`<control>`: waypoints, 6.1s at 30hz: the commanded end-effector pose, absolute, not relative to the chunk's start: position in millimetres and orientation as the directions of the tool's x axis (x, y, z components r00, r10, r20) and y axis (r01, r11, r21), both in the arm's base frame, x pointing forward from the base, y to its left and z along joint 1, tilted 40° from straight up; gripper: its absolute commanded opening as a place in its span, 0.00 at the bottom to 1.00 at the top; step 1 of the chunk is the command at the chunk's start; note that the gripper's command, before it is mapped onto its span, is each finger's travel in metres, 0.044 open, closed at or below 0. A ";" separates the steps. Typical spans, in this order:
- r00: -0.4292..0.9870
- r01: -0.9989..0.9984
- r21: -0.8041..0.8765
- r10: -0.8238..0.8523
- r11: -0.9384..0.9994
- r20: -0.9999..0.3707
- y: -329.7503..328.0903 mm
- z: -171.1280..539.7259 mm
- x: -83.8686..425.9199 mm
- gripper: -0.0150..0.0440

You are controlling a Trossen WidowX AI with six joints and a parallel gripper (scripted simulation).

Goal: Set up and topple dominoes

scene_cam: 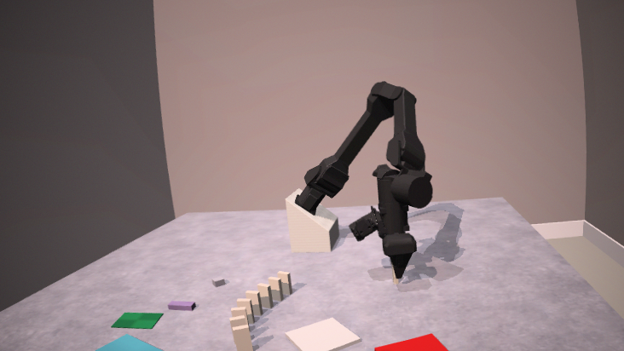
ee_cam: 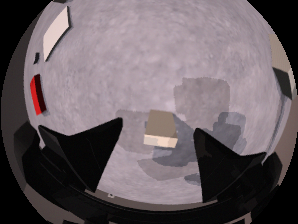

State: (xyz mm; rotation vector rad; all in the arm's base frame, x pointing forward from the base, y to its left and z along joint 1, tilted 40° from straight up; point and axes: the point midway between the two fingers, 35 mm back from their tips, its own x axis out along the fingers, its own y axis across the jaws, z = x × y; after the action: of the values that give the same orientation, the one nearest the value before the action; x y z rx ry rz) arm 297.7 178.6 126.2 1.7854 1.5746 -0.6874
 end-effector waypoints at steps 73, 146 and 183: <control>0.135 0.435 0.612 0.624 0.660 -0.769 -67.4 73.6 274.4 0.44; 0.134 -0.323 0.562 0.625 0.761 -0.769 -47.6 64.0 260.4 0.60; 0.134 -0.890 0.186 0.630 0.415 -0.765 -20.0 43.4 246.0 0.25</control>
State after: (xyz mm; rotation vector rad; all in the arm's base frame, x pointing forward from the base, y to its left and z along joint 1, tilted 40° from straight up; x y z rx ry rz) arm 246.1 -20.8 43.3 -0.3519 0.9032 1.1325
